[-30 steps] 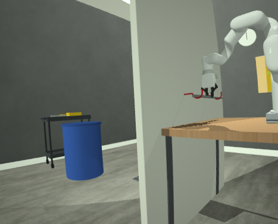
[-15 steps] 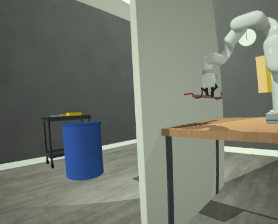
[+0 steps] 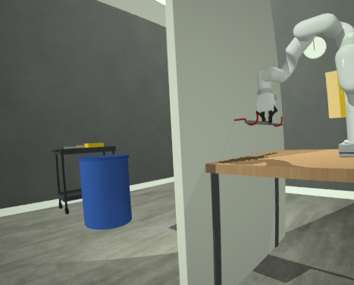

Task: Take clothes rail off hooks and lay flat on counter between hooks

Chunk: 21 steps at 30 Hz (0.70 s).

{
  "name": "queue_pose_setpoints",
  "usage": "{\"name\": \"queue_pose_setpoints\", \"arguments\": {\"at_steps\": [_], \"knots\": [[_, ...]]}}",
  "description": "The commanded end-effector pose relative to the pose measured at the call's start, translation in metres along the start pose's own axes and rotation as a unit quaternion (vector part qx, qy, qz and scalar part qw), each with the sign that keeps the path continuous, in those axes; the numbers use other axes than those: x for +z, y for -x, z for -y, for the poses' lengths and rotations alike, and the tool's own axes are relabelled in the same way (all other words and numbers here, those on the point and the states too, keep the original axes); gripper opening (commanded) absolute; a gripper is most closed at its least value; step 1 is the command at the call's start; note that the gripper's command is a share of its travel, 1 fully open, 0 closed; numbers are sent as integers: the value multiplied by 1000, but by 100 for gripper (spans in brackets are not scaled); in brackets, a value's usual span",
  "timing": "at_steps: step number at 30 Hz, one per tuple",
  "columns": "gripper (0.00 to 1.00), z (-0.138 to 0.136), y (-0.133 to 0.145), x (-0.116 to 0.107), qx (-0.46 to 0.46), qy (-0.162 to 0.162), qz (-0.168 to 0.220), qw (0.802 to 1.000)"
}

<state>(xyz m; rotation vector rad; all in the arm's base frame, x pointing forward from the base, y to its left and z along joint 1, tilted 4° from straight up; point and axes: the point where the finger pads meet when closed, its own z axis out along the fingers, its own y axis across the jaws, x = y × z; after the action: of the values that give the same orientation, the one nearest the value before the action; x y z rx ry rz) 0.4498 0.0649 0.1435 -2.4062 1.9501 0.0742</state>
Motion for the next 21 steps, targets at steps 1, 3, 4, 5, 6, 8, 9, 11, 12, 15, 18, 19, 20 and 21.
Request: {"name": "queue_pose_setpoints", "arguments": {"at_steps": [1,3,4,5,6,8,9,11,12,15,18,19,20,21], "knots": [[0,2,0,-5,0,-3,0,1000],[0,2,0,-7,0,-3,0,1000],[0,2,0,-7,0,-3,0,1000],[0,2,0,-8,0,-3,0,1000],[0,2,0,-9,0,-3,0,1000],[0,2,0,-10,0,-3,0,1000],[0,2,0,-11,0,-3,0,1000],[0,2,0,-12,0,-3,0,1000],[0,2,0,-12,0,-3,0,1000],[0,2,0,-13,0,-3,0,1000],[0,2,0,-15,0,-3,0,1000],[0,2,0,-16,0,-3,0,1000],[0,2,0,-17,0,-3,0,1000],[0,2,0,-17,0,-3,0,1000]]}}
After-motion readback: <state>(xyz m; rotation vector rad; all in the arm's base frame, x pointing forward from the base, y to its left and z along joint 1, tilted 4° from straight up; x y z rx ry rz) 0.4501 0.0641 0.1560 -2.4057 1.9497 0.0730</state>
